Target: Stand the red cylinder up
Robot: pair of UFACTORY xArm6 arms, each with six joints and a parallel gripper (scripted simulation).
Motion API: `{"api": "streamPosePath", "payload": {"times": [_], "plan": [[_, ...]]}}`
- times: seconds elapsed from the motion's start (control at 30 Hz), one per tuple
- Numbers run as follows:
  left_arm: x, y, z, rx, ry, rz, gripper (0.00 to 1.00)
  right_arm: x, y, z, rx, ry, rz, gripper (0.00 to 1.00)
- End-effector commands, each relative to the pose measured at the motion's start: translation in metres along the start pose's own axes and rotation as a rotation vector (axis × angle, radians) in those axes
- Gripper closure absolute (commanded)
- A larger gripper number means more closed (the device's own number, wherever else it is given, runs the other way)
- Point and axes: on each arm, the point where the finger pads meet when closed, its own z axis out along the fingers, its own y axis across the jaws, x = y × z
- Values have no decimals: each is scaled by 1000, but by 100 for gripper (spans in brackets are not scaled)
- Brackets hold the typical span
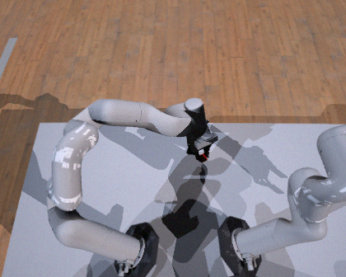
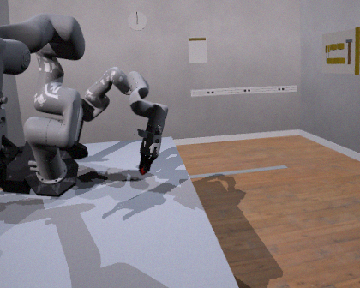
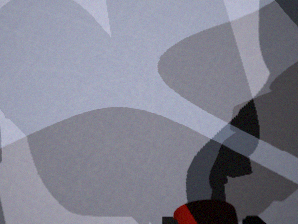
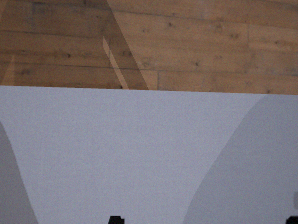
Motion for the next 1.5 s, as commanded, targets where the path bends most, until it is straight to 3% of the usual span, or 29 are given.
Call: {"api": "streamPosePath", "payload": {"times": [0.0, 0.43, 0.5, 0.7, 1.13, 1.2, 1.37, 1.47], "plan": [[2, -2, -2, 10, -143, -1, 66, 1, 0, -2, 0, 5, 0, 0], [5, -2, -2, 11, -164, -1, 66, 1, 0, -2, 0, 5, 0, 0], [6, -1, -2, 6, -202, -2, 66, 1, 0, -2, 0, 5, 0, 0], [8, -2, -1, 9, -401, -3, 66, 1, 0, -2, 0, 5, 0, 0], [11, -2, -1, 11, -428, -3, 66, 1, 0, -2, 0, 5, 0, 0], [12, -1, 1, 5, -473, -3, 66, 1, 0, -2, 0, 5, 0, 0], [13, -1, 1, 9, -658, -4, 66, 1, 0, -2, 0, 5, 0, 0], [14, -2, 1, 11, -676, -4, 66, 1, 0, -2, 0, 5, 0, 0]]}}
